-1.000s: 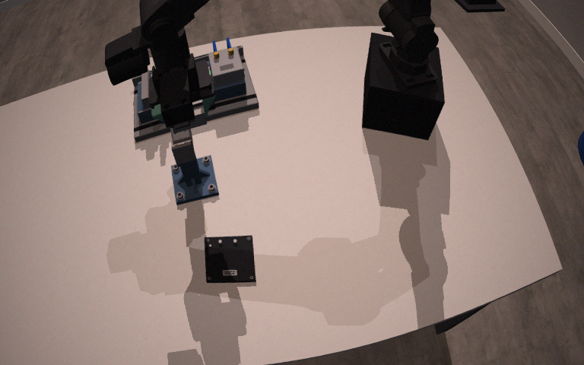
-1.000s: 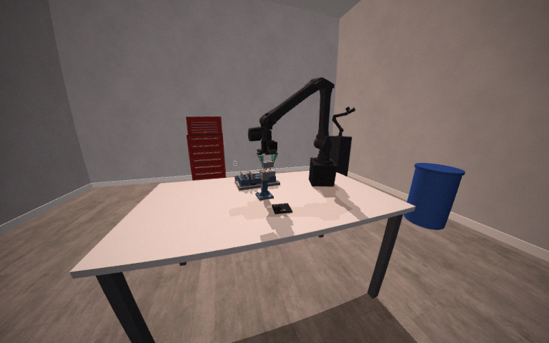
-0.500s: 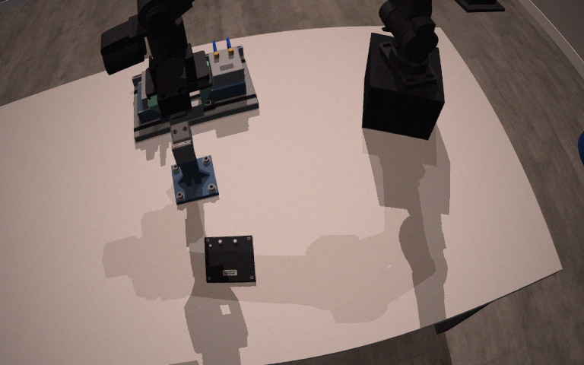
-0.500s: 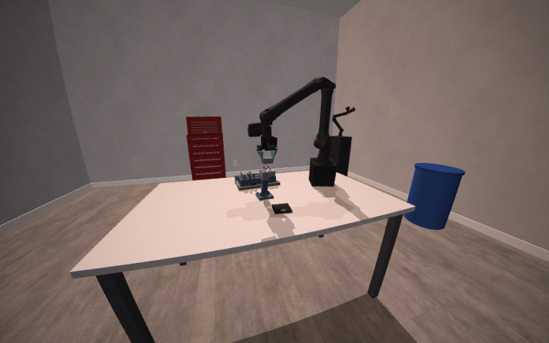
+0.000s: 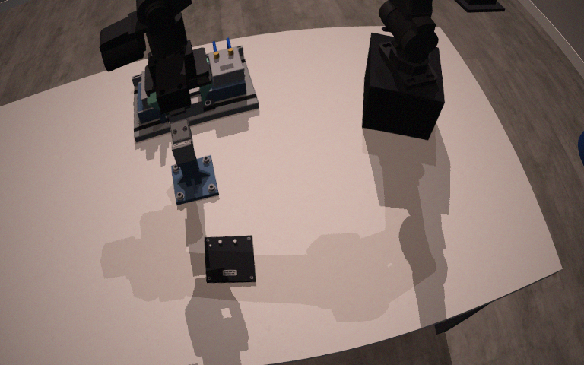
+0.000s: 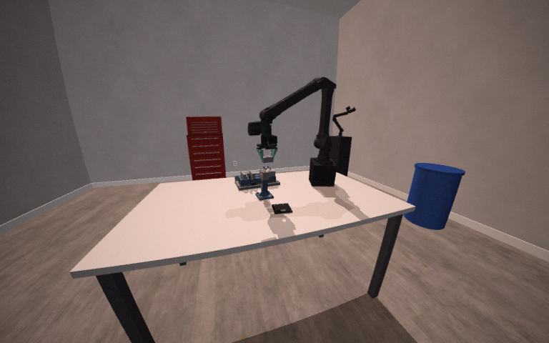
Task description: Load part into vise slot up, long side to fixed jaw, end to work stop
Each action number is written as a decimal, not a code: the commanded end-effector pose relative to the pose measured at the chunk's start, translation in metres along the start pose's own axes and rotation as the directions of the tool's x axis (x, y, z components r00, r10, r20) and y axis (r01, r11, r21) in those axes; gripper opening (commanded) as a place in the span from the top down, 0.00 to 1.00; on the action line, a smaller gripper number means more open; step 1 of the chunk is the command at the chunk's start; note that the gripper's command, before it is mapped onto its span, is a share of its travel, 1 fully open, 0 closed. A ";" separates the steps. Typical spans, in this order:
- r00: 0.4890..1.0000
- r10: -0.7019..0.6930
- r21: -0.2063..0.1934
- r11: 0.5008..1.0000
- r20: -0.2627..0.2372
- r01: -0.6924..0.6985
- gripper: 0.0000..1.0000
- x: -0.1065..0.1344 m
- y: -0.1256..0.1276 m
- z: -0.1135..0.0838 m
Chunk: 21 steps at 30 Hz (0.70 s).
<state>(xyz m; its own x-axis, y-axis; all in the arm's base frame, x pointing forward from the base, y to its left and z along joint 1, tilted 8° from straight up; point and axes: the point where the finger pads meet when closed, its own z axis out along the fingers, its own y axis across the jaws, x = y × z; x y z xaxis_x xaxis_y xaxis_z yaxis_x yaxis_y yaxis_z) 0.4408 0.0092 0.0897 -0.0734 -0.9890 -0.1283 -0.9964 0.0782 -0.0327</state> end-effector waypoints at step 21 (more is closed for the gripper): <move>0.996 0.084 0.073 0.994 0.010 -0.084 1.00 0.012 -0.037 -0.031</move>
<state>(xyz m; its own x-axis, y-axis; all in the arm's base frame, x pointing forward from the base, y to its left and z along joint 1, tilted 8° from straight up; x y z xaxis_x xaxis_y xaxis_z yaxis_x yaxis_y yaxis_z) 0.4441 0.0031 0.0887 -0.1117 -0.9851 -0.1304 -0.9929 0.1159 -0.0254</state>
